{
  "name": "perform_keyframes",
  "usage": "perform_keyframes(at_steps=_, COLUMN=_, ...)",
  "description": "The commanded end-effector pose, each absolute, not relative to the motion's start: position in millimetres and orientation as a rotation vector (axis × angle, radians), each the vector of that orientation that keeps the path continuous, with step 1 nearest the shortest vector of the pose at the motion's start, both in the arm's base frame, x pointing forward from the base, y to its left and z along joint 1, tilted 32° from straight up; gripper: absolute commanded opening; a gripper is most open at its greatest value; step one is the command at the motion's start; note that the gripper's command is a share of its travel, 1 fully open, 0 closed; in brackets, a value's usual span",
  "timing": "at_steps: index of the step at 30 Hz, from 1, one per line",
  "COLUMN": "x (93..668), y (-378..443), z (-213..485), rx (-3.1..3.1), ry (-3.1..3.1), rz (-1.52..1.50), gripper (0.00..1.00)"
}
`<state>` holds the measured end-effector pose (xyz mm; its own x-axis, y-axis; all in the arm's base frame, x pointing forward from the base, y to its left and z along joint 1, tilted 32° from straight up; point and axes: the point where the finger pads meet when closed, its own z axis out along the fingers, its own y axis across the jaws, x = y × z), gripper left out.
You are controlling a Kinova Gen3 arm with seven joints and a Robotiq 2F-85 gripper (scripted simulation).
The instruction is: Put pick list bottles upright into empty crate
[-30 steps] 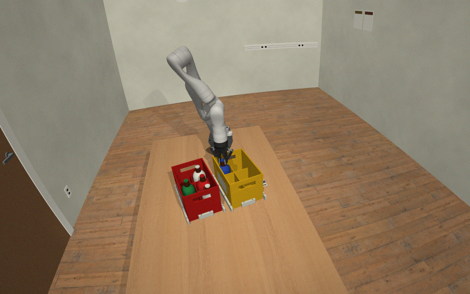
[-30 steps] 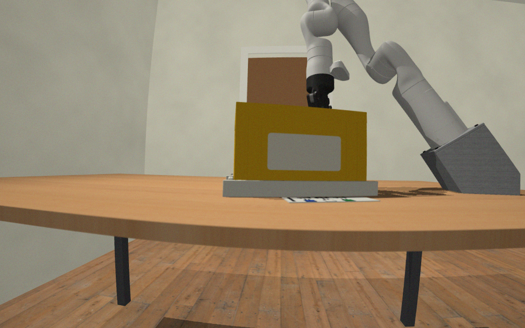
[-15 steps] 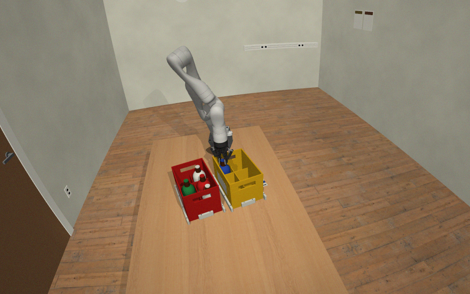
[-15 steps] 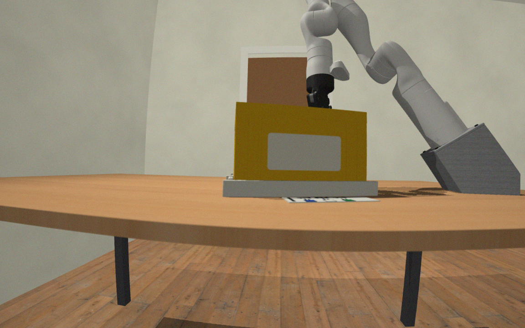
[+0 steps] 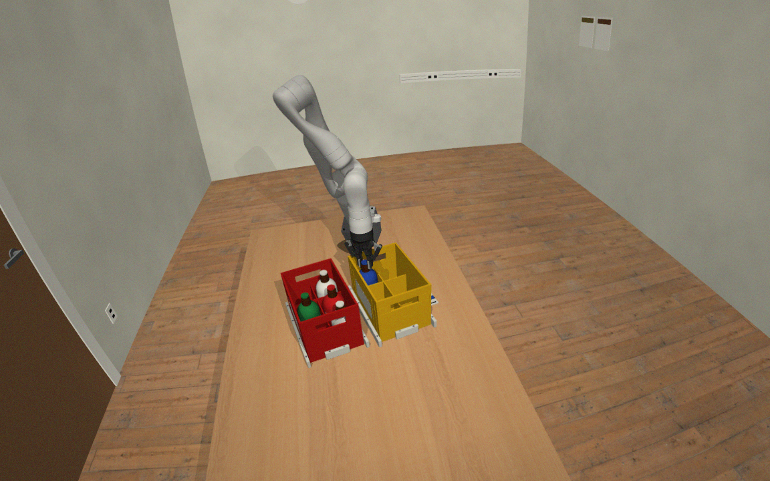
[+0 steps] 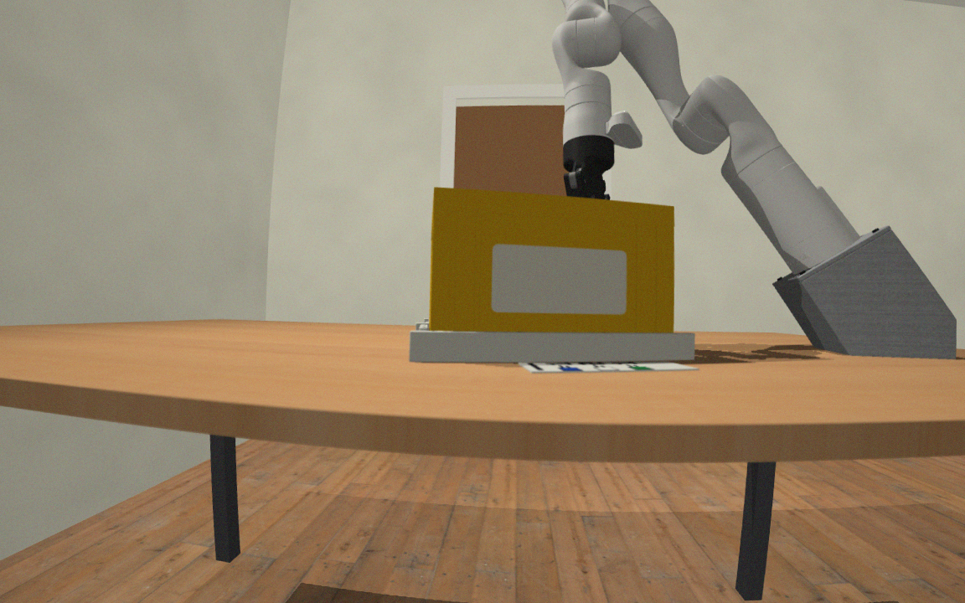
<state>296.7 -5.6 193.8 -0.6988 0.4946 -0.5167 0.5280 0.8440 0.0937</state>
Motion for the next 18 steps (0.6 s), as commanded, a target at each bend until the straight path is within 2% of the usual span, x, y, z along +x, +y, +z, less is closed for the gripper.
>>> perform_keyframes(at_steps=1, x=296.9, y=-5.4, z=194.1, rx=0.747, ry=2.480, rz=-0.082, gripper=0.10)
perform_keyframes(at_steps=3, x=296.9, y=-5.4, z=194.1, rx=0.747, ry=2.480, rz=-0.082, gripper=0.10)
perform_keyframes(at_steps=4, x=298.8, y=-6.2, z=190.8, rx=0.747, ry=2.480, rz=-0.082, gripper=0.67)
perform_keyframes(at_steps=18, x=298.8, y=-6.3, z=190.8, rx=0.747, ry=2.480, rz=-0.082, gripper=0.67)
